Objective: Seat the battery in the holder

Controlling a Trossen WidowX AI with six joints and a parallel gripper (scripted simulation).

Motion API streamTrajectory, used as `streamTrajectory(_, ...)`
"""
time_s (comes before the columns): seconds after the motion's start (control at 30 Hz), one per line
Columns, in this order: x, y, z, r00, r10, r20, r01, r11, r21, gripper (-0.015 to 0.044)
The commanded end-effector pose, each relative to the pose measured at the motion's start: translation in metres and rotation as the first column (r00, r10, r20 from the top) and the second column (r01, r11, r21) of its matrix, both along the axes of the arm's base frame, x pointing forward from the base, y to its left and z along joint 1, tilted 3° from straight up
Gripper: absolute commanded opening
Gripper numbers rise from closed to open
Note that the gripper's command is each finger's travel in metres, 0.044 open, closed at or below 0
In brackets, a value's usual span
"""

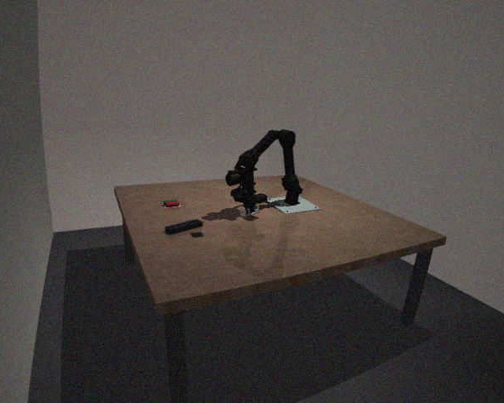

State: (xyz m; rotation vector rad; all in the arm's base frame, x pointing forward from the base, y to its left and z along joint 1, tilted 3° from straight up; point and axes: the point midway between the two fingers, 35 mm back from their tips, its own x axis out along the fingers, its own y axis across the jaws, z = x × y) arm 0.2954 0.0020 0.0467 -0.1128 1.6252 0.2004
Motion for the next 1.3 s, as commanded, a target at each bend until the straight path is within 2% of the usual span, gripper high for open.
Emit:
streamTrajectory(0.0, 0.002, 0.001, 0.002, 1.0, 0.003, 0.025, -0.004, 1.0, 0.007, 0.0078)
streamTrajectory(1.2, -0.012, -0.002, -0.001, 1.0, 0.004, 0.022, -0.004, 1.0, 0.004, 0.0078)
streamTrajectory(1.27, -0.012, -0.002, -0.001, 1.0, 0.004, 0.022, -0.004, 1.0, 0.004, 0.0131)
